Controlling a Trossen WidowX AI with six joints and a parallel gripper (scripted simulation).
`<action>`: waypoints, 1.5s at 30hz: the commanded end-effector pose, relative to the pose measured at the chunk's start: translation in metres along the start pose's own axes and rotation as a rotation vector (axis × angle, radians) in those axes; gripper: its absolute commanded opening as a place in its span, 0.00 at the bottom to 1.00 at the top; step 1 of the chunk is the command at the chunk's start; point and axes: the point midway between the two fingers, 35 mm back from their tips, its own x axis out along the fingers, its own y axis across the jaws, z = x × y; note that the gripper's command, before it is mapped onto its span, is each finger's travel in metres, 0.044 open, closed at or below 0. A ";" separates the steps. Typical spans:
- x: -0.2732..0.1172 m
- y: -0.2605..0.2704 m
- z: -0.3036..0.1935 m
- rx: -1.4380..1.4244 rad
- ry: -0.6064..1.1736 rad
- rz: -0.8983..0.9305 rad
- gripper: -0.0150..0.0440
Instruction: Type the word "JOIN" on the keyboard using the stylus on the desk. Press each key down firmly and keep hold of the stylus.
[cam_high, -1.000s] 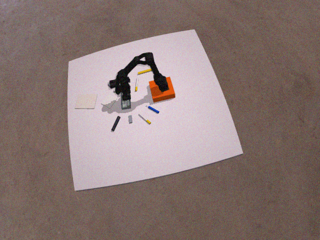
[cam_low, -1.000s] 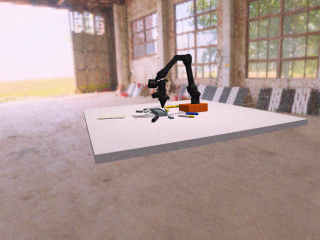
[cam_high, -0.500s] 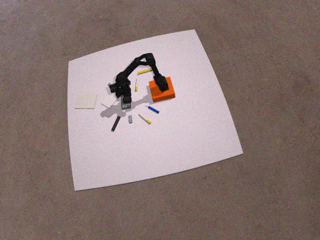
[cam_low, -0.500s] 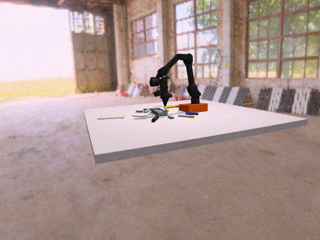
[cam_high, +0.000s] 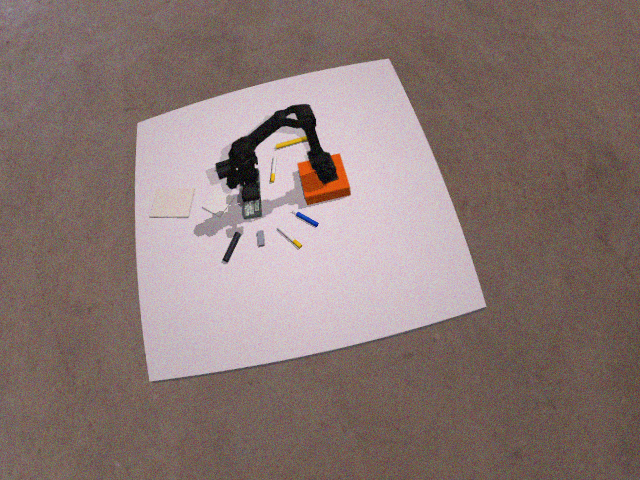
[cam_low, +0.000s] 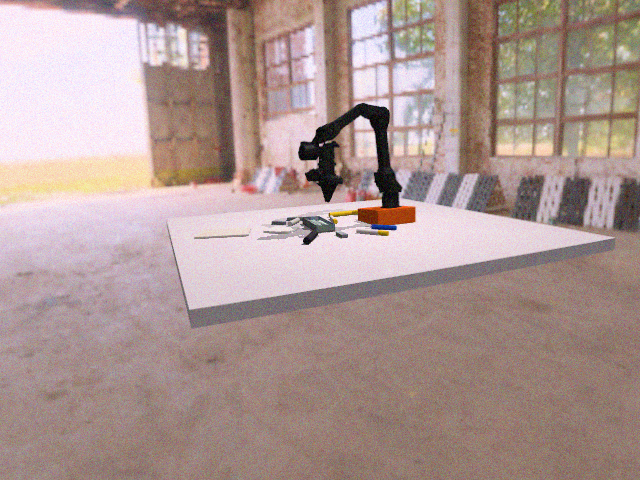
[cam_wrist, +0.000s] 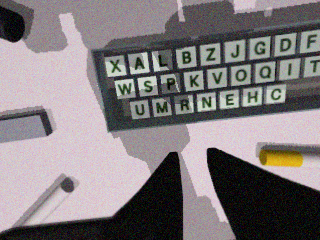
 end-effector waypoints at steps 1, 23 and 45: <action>0.000 0.000 0.000 0.000 0.000 0.000 0.34; 0.016 0.065 -0.055 0.230 -0.007 -0.143 0.51; 0.036 0.112 -0.184 0.691 -0.462 -0.191 0.51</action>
